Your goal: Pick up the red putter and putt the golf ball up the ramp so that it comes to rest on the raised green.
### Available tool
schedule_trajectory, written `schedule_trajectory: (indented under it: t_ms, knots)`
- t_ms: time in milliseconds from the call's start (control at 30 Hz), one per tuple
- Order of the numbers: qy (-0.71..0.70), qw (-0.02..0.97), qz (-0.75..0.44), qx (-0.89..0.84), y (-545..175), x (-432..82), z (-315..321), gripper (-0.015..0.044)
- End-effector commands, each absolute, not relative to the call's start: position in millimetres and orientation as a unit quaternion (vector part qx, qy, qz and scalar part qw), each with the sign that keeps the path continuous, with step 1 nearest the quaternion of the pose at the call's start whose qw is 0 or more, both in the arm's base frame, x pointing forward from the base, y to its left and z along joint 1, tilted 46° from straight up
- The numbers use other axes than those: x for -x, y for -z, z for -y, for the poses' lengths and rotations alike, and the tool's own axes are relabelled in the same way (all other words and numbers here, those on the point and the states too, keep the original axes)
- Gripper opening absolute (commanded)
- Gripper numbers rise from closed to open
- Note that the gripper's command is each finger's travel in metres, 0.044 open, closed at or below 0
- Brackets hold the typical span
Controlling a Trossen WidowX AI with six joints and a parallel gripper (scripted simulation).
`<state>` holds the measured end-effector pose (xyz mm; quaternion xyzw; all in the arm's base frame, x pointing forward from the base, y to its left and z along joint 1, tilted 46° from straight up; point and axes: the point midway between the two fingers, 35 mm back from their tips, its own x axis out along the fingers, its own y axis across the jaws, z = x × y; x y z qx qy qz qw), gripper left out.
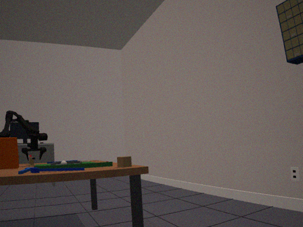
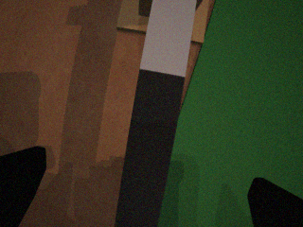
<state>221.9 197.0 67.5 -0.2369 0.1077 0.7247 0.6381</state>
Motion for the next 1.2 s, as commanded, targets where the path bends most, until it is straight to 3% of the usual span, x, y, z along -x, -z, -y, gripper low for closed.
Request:
schedule_trajectory:
  t_ms: [0,467,967,1167]
  knots:
    - [-0.727,0.636,-0.117,0.232,-58.4,-218.5,-201.3,0.0440]
    - [-0.727,0.636,-0.117,0.231,-52.7,-217.8,-207.6,0.0440]
    - [-0.726,0.637,-0.110,0.234,-56.2,-219.3,-207.5,0.0046]
    - [-0.726,0.637,-0.110,0.234,-56.2,-219.3,-207.5,0.0006]
